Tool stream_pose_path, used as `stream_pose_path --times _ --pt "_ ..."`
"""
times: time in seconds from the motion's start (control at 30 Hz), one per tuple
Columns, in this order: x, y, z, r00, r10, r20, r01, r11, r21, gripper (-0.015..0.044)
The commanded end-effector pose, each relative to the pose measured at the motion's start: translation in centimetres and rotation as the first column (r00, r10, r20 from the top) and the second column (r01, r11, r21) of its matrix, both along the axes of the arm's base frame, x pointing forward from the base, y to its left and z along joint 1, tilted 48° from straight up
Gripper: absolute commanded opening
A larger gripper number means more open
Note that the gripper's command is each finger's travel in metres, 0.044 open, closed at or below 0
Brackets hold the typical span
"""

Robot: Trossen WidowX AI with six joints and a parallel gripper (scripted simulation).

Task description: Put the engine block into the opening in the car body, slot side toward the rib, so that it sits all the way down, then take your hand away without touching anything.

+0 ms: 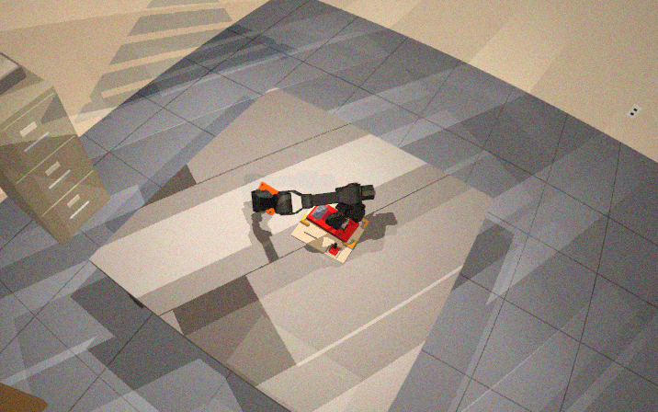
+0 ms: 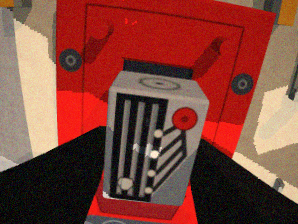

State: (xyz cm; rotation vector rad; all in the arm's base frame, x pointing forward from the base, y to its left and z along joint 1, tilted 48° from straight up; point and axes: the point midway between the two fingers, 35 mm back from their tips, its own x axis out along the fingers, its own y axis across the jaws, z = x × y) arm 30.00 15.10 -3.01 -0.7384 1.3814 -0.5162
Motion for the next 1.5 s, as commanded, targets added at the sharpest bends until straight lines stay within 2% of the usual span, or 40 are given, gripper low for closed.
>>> stream_pose_path --times 0.0,1.47 --pt "0.02 -0.04 -0.02 1.0 0.006 -0.002 -0.006 1.0 -0.003 0.0159" --pt "0.08 -0.3 -0.31 1.0 0.005 -0.001 -0.005 1.0 -0.003 0.0159"
